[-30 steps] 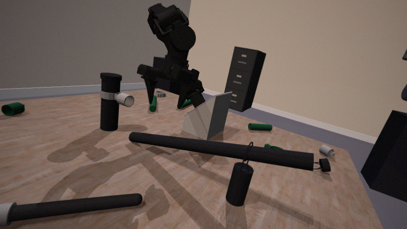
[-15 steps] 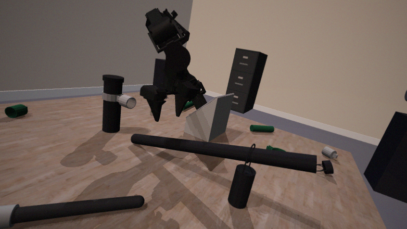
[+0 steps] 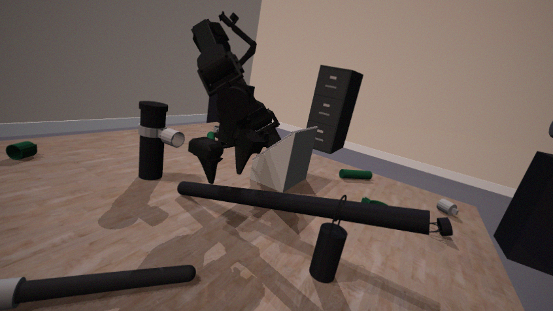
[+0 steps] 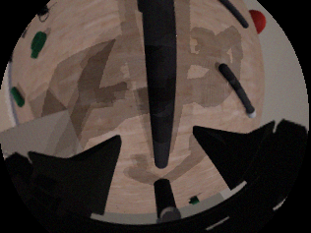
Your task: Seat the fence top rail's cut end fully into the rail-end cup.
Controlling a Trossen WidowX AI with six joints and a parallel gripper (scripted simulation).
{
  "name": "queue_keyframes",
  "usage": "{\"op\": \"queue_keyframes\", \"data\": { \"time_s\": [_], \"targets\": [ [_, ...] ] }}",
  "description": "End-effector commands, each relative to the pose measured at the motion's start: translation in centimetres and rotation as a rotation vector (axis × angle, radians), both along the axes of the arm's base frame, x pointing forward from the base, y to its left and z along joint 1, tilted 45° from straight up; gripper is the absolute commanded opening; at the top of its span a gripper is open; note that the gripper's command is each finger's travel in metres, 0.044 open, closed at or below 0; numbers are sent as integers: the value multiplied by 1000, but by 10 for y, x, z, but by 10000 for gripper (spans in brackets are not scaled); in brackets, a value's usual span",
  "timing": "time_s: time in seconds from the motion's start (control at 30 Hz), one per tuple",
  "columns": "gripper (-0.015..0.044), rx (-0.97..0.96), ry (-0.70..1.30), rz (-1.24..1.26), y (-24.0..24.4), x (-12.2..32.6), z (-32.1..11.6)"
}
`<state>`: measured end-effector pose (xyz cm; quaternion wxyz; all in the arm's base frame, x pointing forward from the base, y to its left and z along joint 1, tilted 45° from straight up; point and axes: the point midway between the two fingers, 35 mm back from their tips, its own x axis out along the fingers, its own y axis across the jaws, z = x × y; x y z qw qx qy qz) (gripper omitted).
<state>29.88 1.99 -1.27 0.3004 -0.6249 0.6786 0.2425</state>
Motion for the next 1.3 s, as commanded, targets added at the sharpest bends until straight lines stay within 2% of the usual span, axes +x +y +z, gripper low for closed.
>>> {"op": "queue_keyframes", "data": {
  "time_s": [0.0, 1.23, 1.27],
  "targets": [
    [440, -3, -1, 6, -2, 1, -3],
    [440, -5, -1, 6, -43, -2, -43],
    [414, -5, -1, 6, -43, -2, -43]
  ]
}}
